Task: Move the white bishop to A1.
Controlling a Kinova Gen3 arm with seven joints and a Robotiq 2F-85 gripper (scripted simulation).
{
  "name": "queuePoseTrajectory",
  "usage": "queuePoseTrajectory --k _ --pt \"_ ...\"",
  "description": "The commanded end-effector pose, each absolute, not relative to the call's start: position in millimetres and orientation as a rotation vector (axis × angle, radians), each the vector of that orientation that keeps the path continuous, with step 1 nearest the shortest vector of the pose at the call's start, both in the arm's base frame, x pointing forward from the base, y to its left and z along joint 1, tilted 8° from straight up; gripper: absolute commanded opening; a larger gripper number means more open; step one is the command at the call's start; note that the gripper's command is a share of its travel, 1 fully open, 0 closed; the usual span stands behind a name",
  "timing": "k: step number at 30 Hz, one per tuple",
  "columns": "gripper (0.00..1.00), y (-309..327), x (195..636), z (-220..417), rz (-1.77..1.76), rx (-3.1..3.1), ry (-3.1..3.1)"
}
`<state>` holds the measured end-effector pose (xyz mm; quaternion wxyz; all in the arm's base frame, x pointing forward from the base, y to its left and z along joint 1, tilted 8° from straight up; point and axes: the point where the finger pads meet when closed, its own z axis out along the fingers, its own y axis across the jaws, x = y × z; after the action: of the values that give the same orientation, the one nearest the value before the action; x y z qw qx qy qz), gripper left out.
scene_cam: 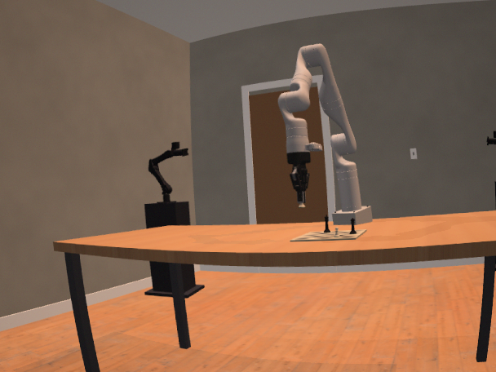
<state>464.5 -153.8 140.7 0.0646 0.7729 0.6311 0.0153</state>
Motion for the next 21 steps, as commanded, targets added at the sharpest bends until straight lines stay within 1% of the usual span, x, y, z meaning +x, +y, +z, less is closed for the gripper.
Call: queuePoseTrajectory --k 1,8,21 --pt "0.0 -154 465 141 0.048 2.332 1.904" --pt "0.0 -155 466 132 0.047 2.332 1.904" --pt "0.0 -159 472 86 0.047 2.332 1.904"
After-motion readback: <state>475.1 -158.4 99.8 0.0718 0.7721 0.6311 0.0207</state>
